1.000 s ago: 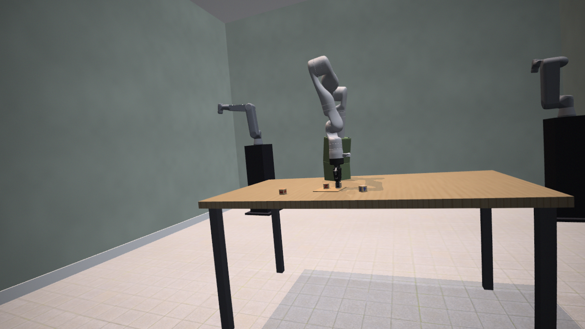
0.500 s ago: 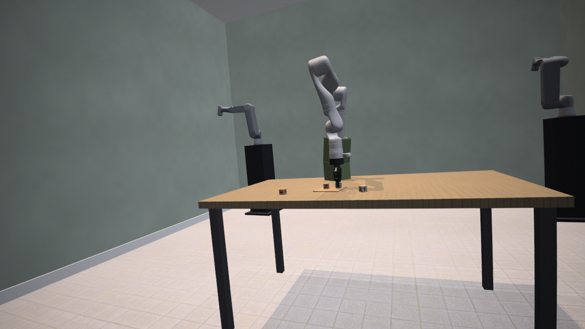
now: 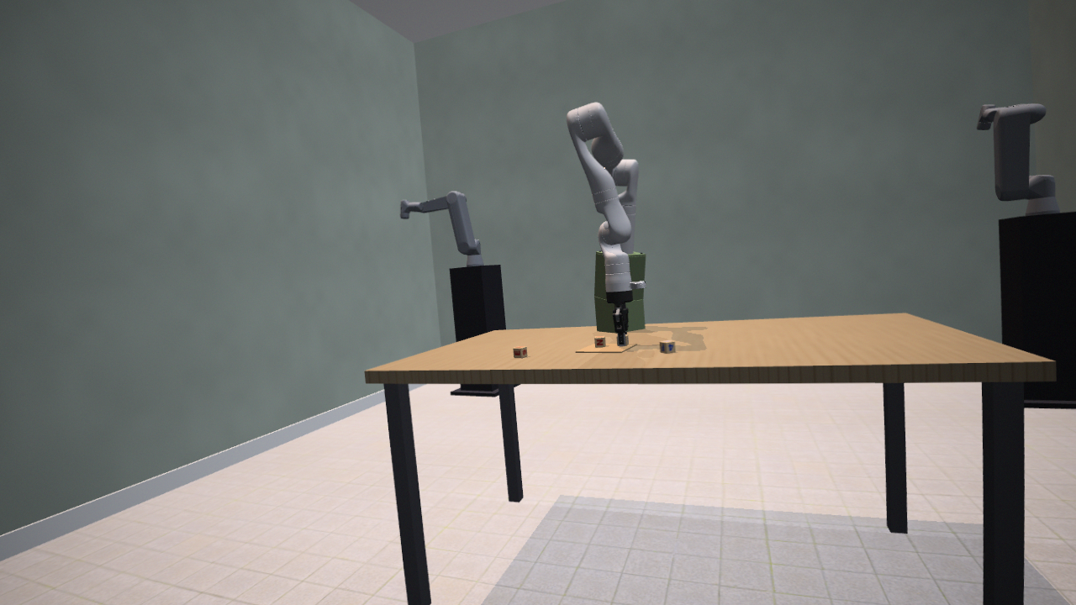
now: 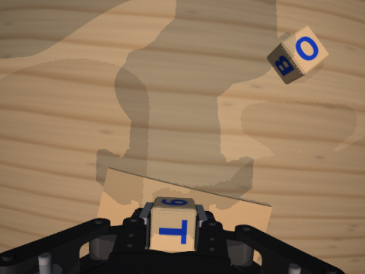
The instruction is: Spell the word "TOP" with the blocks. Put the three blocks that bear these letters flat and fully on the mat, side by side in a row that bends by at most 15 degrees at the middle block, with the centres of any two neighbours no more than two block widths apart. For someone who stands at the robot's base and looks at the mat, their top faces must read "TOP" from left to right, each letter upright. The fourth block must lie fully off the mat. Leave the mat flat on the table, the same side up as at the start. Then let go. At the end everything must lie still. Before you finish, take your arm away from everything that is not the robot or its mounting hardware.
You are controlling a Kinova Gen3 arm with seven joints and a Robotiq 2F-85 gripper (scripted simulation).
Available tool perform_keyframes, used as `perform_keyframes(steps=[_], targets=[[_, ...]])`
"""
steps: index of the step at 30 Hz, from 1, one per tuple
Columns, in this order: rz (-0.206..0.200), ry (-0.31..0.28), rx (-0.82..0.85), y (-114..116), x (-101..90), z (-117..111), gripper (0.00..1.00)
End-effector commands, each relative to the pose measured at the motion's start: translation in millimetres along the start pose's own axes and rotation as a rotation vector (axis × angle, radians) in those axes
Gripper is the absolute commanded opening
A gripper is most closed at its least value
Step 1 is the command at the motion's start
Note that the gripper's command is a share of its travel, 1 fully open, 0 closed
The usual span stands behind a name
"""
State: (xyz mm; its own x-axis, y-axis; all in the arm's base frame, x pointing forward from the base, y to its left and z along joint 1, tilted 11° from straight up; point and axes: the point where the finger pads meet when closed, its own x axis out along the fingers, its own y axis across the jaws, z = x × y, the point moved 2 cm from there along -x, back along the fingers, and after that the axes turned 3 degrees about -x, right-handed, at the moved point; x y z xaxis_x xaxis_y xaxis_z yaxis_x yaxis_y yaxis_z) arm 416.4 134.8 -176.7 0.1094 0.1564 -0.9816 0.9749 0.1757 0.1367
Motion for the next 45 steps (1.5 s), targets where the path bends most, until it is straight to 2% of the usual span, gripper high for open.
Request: perform_keyframes(steps=[1,45], targets=[[0.001,0.0,0.0,0.7,-0.2,0.0,0.26],[0.001,0.0,0.0,0.6,3.5,0.0,0.26]])
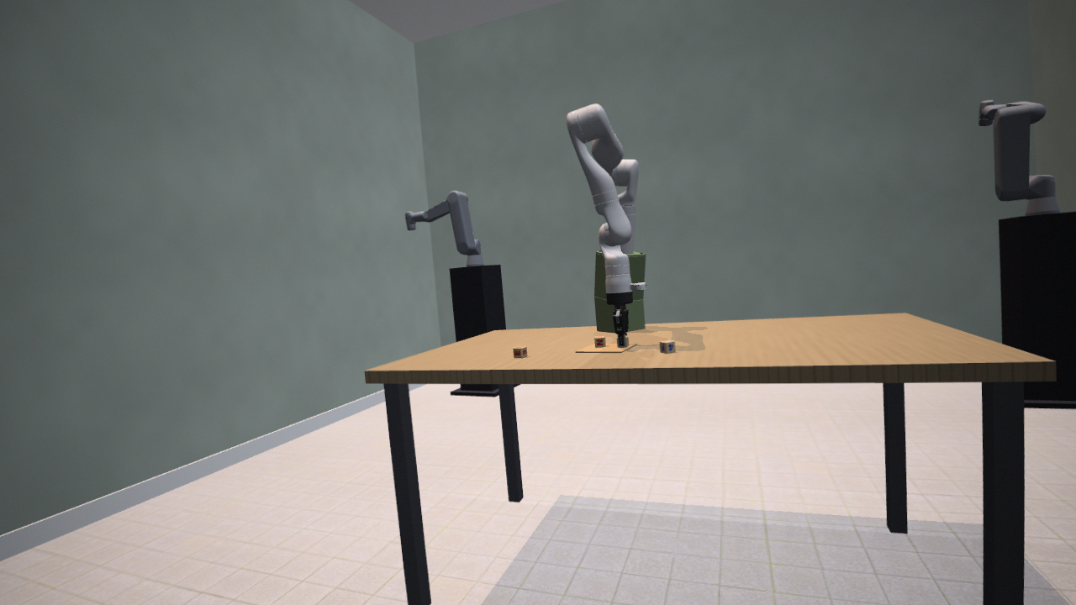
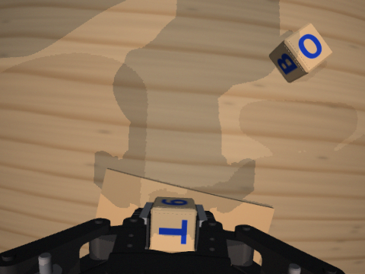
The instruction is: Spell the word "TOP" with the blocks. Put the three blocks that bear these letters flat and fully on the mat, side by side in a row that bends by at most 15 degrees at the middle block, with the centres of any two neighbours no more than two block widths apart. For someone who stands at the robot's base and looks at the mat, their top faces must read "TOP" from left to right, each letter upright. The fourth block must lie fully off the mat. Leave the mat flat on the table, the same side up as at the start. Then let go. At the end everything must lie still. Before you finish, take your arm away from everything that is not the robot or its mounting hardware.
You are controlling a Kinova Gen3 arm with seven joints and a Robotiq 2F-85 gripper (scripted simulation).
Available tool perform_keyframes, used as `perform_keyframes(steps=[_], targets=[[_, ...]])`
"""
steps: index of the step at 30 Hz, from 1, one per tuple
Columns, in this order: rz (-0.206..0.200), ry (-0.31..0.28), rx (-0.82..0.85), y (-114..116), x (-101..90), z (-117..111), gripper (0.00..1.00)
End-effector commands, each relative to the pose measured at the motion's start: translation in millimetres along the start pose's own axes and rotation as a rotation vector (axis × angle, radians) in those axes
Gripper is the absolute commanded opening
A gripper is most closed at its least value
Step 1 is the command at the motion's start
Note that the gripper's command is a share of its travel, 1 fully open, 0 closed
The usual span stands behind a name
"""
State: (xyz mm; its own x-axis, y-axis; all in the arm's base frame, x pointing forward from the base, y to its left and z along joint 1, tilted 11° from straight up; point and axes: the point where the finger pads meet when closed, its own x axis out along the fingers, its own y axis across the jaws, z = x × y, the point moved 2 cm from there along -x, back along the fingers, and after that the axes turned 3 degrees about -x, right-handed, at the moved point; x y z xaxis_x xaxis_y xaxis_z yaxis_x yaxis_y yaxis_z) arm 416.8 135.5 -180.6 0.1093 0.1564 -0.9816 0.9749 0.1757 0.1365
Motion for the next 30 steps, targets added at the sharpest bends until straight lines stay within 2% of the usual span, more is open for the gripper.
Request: perform_keyframes(steps=[1,12,16,21,22,24,25,30], targets=[[0.001,0.0,0.0,0.7,-0.6,0.0,0.26],[0.001,0.0,0.0,0.7,-0.6,0.0,0.26],[0.001,0.0,0.0,0.7,-0.6,0.0,0.34],[0.001,0.0,0.0,0.7,-0.6,0.0,0.38],[0.001,0.0,0.0,0.7,-0.6,0.0,0.42],[0.001,0.0,0.0,0.7,-0.6,0.0,0.42],[0.001,0.0,0.0,0.7,-0.6,0.0,0.46],[0.001,0.0,0.0,0.7,-0.6,0.0,0.46]])
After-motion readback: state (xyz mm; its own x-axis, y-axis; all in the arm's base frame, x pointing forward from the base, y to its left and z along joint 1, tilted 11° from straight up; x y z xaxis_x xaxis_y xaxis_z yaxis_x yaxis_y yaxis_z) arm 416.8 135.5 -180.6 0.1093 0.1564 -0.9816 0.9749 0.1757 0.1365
